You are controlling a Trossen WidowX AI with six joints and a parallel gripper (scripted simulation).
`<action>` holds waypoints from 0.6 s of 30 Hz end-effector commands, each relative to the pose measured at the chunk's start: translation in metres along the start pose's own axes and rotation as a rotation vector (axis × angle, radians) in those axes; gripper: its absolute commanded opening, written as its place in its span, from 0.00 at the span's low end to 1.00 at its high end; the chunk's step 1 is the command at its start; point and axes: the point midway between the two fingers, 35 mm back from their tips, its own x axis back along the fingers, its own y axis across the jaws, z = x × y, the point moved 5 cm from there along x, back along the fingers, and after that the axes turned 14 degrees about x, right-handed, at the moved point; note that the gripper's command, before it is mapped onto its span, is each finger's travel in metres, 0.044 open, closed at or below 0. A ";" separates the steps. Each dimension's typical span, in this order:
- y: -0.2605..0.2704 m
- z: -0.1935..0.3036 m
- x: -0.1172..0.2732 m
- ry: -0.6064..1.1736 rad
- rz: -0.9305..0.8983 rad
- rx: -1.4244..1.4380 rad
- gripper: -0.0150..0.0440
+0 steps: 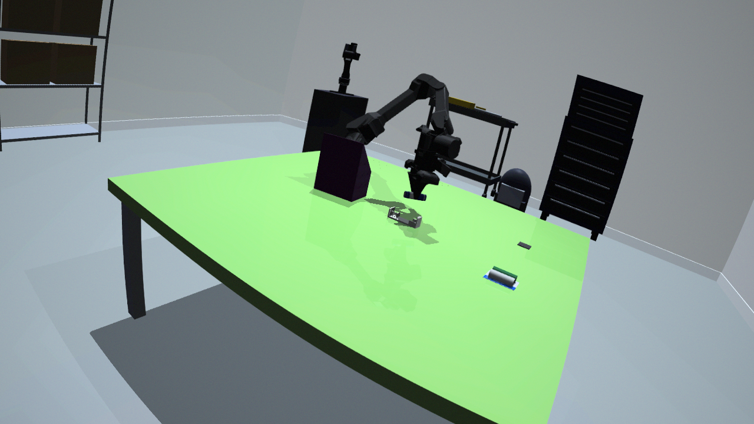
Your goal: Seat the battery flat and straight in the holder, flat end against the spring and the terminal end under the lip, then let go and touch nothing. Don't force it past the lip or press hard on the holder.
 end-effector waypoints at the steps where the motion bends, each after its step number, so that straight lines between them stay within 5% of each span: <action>1: -0.008 0.011 0.002 0.004 -0.001 -0.277 0.37; 9: -0.018 0.026 0.006 0.005 -0.001 -0.716 0.37; 18: -0.019 0.027 0.006 0.004 -0.001 -0.744 0.37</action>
